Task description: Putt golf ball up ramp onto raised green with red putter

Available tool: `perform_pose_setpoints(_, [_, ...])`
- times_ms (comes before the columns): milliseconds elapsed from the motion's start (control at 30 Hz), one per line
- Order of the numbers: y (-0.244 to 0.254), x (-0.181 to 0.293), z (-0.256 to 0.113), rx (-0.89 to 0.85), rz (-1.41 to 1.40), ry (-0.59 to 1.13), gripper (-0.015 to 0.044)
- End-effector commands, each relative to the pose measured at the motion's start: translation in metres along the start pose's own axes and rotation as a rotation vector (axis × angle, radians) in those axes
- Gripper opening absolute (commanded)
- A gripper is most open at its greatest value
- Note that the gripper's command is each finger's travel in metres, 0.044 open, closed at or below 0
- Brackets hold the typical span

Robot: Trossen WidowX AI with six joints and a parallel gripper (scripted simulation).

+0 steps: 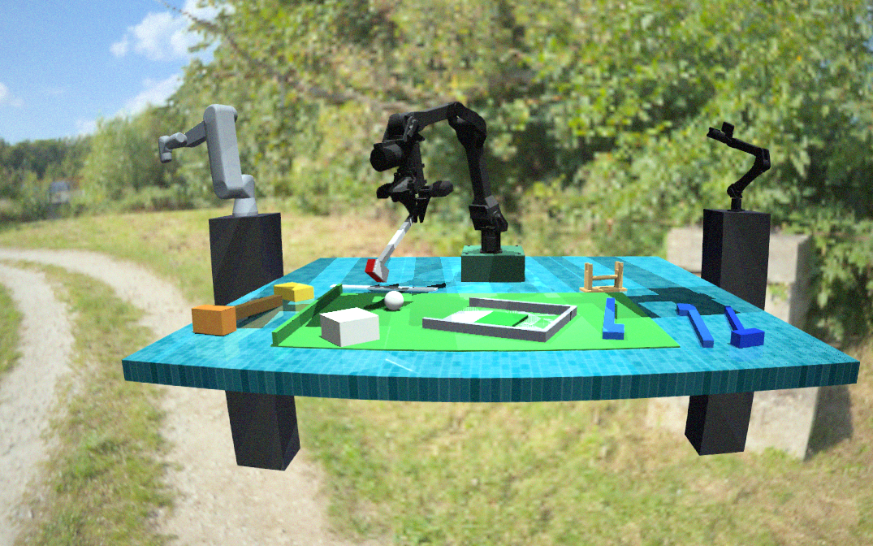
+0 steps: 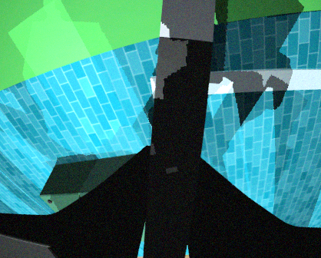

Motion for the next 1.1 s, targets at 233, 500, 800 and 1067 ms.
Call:
perform_pose_setpoints(233, [0.0,-0.009,0.024,0.004,0.088,0.03,0.0])
perform_pose_setpoints(500, [0.0,-0.012,0.036,0.004,0.088,0.03,0.0])
perform_pose_setpoints(800, [0.0,-0.015,0.05,0.004,0.088,0.03,0.0])
perform_pose_setpoints(1067, [0.001,-0.014,0.047,-0.001,0.082,0.034,0.0])
Point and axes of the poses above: the point midway between the two fingers, 35 mm back from their tips, its own z axis out along the fingers, its own y axis across the jaws, x = y × z, the point moved 9 cm from there along -z, back along the fingers, and after that the axes turned 9 degrees about z, right-handed, at the moved point
